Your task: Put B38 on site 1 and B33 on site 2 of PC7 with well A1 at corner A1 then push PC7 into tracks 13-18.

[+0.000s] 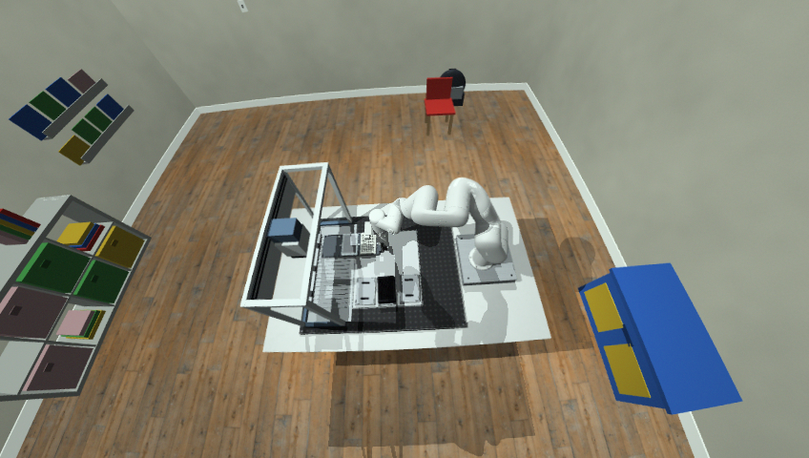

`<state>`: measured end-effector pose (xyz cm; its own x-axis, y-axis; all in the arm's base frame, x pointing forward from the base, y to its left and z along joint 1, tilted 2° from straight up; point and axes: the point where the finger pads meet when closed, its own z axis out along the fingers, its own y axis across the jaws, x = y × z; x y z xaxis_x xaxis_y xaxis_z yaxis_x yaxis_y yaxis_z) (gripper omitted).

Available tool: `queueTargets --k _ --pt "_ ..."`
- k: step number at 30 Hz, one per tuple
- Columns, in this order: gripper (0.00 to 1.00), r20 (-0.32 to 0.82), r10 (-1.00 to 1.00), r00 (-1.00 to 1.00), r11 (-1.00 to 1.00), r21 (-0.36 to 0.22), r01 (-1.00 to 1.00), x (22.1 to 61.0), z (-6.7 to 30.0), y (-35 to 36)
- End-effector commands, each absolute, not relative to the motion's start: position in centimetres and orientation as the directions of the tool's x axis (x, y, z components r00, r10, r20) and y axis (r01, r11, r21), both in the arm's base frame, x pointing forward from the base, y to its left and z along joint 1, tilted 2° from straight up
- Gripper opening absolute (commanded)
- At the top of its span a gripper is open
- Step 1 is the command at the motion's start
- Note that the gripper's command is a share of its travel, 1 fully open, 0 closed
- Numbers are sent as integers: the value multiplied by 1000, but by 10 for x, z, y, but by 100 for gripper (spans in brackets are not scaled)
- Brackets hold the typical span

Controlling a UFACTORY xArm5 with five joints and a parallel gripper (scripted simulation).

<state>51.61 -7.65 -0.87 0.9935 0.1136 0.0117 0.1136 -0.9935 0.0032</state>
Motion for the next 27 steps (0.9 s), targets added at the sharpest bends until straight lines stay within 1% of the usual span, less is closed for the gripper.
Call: queueTargets --k 1,27 --pt "81 22 114 993 -993 -18 114 521 -7 -76" --pt "81 22 114 993 -993 -18 114 532 -7 -75"
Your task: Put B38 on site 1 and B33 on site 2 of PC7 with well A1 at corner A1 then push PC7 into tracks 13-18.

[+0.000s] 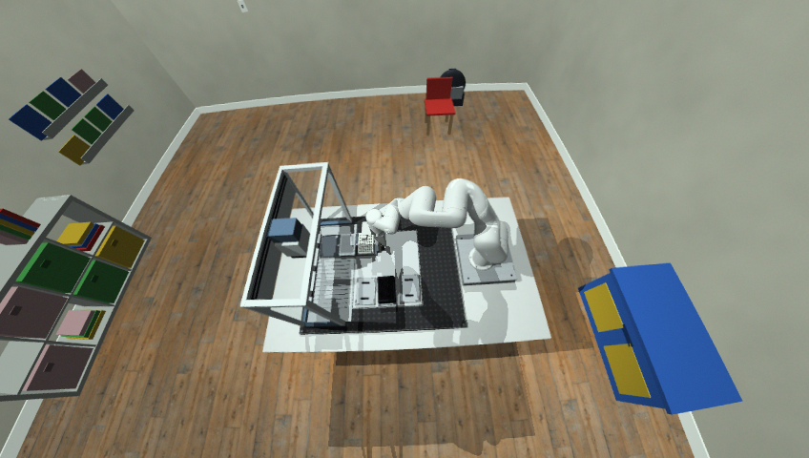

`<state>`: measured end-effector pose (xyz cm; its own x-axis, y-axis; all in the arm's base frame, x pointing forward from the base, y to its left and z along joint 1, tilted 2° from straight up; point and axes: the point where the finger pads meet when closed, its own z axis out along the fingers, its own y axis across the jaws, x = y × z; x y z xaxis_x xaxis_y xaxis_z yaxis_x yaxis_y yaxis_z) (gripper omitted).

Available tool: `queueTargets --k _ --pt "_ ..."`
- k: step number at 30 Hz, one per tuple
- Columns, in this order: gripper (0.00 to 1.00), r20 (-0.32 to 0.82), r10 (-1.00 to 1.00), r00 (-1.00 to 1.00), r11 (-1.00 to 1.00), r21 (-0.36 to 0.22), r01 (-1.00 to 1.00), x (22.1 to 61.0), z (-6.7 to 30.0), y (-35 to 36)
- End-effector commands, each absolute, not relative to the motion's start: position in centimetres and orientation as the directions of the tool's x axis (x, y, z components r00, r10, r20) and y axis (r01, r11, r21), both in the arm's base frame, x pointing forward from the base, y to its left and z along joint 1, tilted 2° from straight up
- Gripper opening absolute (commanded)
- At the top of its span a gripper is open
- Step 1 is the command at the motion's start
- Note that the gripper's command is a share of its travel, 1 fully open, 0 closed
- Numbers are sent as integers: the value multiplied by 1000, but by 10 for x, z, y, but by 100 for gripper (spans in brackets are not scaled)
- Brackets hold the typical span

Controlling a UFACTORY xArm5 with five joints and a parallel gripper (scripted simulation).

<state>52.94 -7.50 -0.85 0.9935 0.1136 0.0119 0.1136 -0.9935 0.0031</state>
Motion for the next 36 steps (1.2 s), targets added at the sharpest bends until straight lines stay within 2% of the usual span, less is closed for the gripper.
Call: queueTargets --k 1,36 --pt "81 22 114 993 -993 -18 114 532 -7 -75" --pt "81 22 114 993 -993 -18 114 542 -6 -74"
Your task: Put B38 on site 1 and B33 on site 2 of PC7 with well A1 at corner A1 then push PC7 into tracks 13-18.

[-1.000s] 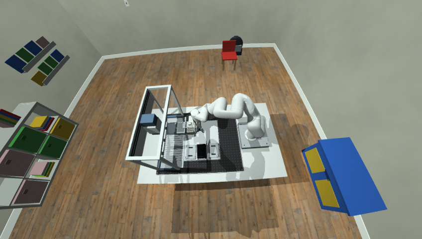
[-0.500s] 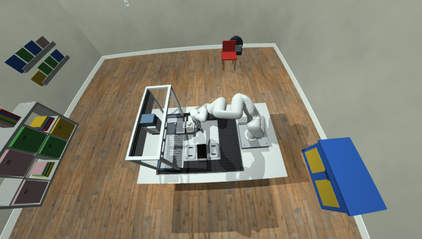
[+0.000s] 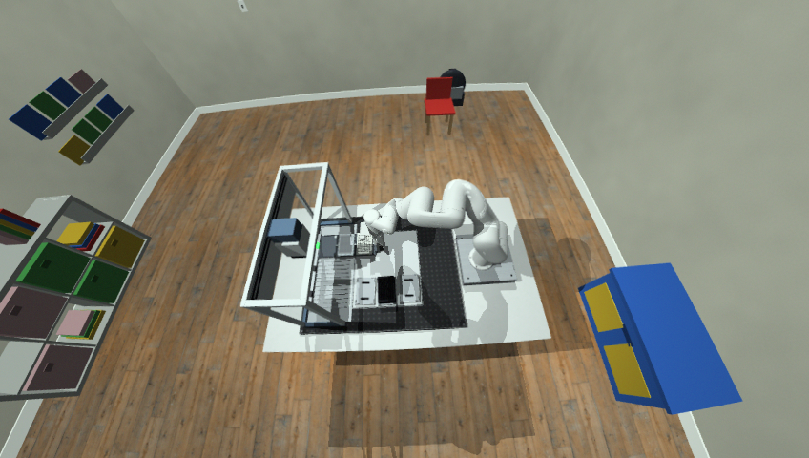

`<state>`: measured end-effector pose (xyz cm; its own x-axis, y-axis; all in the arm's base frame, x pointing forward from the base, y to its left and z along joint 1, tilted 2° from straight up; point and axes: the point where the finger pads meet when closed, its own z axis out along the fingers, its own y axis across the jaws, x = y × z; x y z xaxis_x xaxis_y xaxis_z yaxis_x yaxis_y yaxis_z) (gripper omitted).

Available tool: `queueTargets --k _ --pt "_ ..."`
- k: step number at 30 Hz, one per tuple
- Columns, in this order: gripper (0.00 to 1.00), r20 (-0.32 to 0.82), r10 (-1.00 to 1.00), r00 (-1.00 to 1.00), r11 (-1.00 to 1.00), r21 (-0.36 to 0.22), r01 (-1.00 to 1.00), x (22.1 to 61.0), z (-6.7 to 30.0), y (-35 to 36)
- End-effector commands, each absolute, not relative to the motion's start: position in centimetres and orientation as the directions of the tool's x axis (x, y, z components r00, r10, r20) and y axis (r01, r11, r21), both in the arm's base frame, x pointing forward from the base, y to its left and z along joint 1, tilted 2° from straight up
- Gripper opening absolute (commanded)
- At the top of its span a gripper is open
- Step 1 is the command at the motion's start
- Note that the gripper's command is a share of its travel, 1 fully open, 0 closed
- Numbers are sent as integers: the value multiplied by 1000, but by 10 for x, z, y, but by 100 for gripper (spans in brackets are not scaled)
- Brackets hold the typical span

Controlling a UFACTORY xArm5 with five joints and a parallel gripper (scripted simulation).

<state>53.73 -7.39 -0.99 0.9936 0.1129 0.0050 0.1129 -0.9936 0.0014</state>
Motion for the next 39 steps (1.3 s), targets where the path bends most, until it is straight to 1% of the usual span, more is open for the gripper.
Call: queueTargets --k 1,39 --pt "81 22 114 993 -993 -18 114 542 -6 -74" --pt "81 22 114 993 -993 -18 114 546 -6 -74"
